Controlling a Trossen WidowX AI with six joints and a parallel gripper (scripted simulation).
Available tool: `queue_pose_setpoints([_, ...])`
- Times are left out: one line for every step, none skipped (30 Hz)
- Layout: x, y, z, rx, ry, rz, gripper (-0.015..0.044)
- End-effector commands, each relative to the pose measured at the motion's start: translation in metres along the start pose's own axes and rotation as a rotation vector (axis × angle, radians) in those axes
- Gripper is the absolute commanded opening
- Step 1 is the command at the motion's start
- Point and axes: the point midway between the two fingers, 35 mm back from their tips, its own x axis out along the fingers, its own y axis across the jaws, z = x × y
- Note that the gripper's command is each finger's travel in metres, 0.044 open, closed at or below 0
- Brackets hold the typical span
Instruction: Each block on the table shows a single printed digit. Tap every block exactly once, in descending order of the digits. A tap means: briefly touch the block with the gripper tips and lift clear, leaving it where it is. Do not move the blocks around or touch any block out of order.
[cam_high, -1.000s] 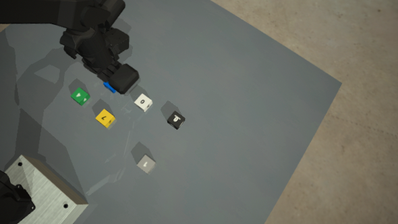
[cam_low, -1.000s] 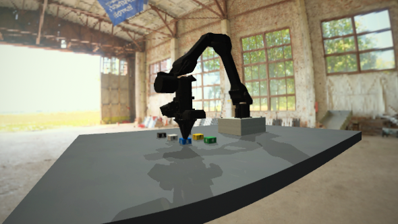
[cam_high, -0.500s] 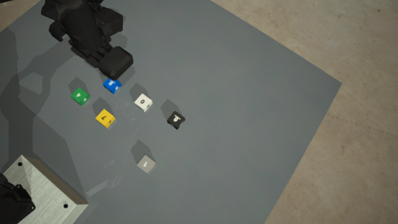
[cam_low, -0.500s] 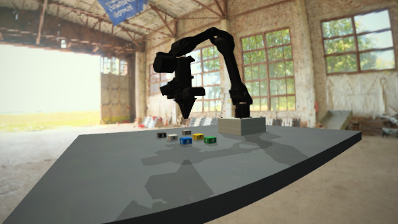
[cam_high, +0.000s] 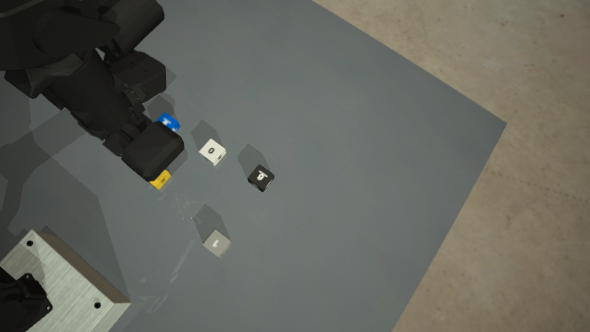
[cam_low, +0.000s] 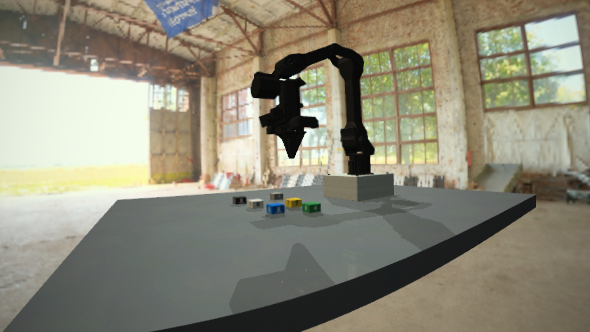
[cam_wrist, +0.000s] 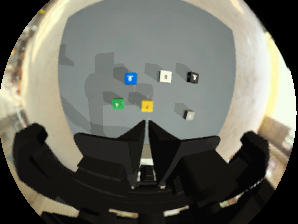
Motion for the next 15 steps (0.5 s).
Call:
queue_pose_setpoints([0.002,-0.007,-0.016,-0.009,-0.008,-0.001,0.0020])
queue_pose_setpoints([0.002,-0.007,-0.016,-0.009,-0.008,-0.001,0.0020])
queue_pose_setpoints([0.005,-0.007,-0.016,-0.009,-0.008,-0.001,0.0020])
queue_pose_setpoints([0.013,-0.007,-0.014,-0.009,-0.008,-0.001,0.0020])
queue_pose_setpoints([0.027,-0.007,-0.013,-0.009,-0.008,-0.001,0.0020])
queue_pose_setpoints([0.044,-0.007,-0.012,-0.009,-0.008,-0.001,0.0020])
queue_pose_setpoints([0.061,-0.007,-0.013,-0.009,-0.008,-0.001,0.0020])
queue_pose_setpoints([0.074,-0.007,-0.014,-0.009,-0.007,-0.001,0.0020])
queue_pose_setpoints([0.081,-0.007,-0.015,-0.009,-0.007,-0.001,0.0020])
queue_pose_setpoints([0.084,-0.007,-0.016,-0.009,-0.007,-0.001,0.0020])
queue_pose_setpoints([0.084,-0.007,-0.016,-0.009,-0.007,-0.001,0.0020])
queue_pose_setpoints([0.084,-0.007,-0.016,-0.009,-0.007,-0.001,0.0020])
queue_pose_setpoints([0.084,-0.007,-0.016,-0.009,-0.007,-0.001,0.0020])
queue_pose_setpoints([0.084,-0.007,-0.016,-0.009,-0.007,-0.001,0.0020])
queue_pose_setpoints([0.085,-0.007,-0.016,-0.009,-0.007,-0.001,0.0020])
